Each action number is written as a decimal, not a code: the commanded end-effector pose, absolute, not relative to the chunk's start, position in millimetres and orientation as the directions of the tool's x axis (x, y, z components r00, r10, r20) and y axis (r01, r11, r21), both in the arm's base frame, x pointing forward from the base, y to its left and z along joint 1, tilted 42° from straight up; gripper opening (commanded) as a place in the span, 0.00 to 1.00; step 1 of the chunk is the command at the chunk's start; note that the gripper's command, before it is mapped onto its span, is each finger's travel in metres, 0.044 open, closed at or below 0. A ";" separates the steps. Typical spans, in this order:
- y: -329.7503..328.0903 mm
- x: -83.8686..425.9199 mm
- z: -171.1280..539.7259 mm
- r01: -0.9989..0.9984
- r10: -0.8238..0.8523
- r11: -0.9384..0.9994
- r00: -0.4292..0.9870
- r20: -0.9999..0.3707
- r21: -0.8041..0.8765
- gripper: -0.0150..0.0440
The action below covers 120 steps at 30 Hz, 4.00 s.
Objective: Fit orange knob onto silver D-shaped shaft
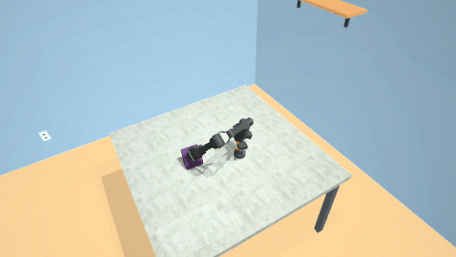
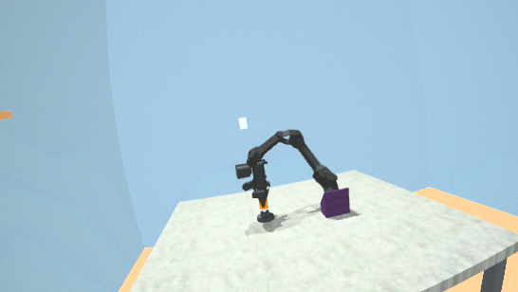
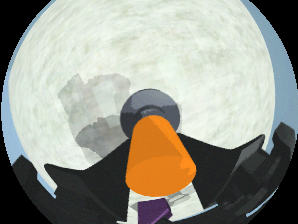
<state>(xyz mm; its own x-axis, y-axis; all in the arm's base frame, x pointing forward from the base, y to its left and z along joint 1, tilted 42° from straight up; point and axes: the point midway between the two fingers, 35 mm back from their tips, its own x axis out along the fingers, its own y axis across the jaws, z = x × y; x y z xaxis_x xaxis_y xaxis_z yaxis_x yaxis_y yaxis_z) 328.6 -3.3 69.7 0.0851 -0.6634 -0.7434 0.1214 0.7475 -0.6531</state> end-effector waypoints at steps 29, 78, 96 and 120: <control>-4.6 329.7 71.0 -0.086 -0.667 0.735 0.088 -0.740 -0.673 0.25; -4.5 328.7 70.4 -0.290 -0.667 0.693 0.088 -0.740 -0.660 0.25; -0.6 328.3 72.3 -0.290 -0.667 0.693 0.088 -0.740 -0.660 0.25; -4.0 329.2 70.0 -0.482 -0.667 0.621 0.088 -0.740 -0.618 0.25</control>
